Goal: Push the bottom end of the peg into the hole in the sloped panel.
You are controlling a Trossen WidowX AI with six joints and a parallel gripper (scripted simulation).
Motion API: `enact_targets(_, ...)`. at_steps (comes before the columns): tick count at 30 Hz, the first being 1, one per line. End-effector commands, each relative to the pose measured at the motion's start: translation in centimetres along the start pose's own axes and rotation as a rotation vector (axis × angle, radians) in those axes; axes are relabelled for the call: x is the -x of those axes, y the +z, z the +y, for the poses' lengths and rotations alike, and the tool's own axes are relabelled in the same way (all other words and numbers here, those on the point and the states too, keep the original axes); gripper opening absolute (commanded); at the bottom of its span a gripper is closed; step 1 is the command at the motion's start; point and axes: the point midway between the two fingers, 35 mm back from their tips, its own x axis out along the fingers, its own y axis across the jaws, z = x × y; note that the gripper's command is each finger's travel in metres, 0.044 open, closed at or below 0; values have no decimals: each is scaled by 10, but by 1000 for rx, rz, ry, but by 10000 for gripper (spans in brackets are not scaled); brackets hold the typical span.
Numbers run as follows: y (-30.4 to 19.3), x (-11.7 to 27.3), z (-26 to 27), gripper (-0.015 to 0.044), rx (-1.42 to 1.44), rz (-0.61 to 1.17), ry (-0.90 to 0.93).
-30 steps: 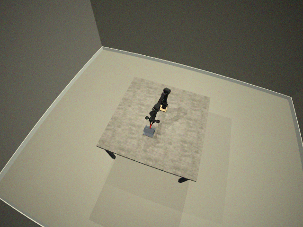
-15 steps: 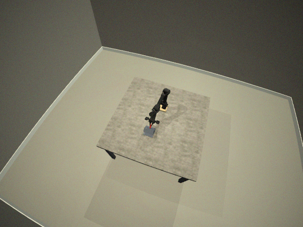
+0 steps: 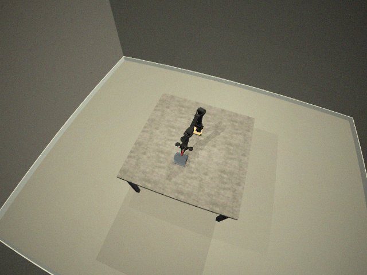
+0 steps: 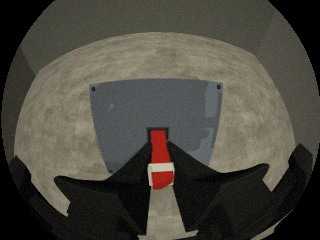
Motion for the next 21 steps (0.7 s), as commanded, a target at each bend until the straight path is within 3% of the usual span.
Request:
enact_targets(1, 0, 0, 0, 0, 0, 0, 0)
enact_targets(8, 0, 0, 0, 0, 0, 0, 0)
enact_targets(21, 0, 0, 0, 341, 0, 0, 0)
